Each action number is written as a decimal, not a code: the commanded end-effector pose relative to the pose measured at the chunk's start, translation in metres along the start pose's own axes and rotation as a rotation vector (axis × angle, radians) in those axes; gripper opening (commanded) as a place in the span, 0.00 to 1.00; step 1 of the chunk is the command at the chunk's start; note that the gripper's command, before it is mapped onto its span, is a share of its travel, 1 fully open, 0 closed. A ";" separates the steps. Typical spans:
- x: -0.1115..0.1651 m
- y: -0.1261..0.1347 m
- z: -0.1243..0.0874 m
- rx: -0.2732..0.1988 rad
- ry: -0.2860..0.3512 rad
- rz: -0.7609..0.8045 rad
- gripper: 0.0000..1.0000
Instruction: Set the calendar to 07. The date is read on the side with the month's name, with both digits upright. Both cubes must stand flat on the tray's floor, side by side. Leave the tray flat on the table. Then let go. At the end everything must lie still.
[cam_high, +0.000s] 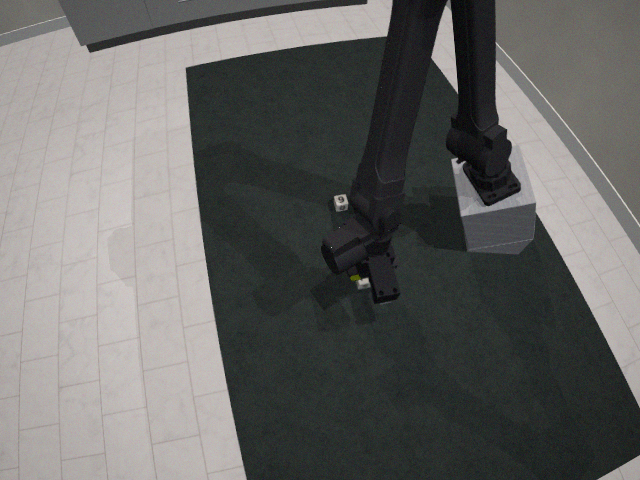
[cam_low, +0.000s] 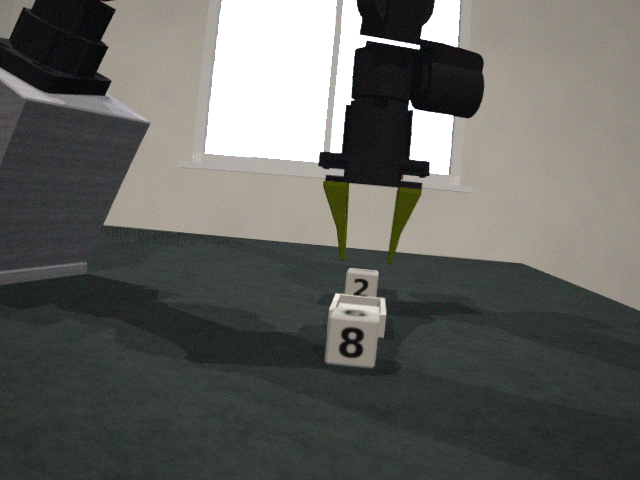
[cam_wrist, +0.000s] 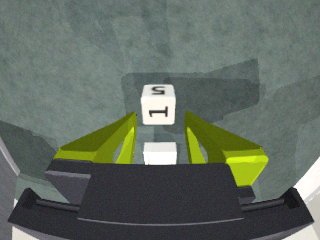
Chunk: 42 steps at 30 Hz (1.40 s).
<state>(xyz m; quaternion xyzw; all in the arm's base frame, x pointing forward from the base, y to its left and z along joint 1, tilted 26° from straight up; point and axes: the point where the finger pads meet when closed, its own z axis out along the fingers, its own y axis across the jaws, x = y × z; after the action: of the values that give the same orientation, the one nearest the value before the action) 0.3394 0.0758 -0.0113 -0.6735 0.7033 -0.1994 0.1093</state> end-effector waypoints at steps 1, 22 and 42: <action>0.000 -0.004 0.001 0.007 -0.005 -0.003 0.45; 0.001 -0.004 0.000 0.011 -0.006 -0.001 0.45; 0.001 -0.004 0.000 0.011 -0.006 -0.001 0.45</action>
<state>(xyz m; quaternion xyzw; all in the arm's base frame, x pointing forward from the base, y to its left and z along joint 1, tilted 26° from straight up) 0.3388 0.0754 -0.0118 -0.6736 0.7033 -0.1993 0.1090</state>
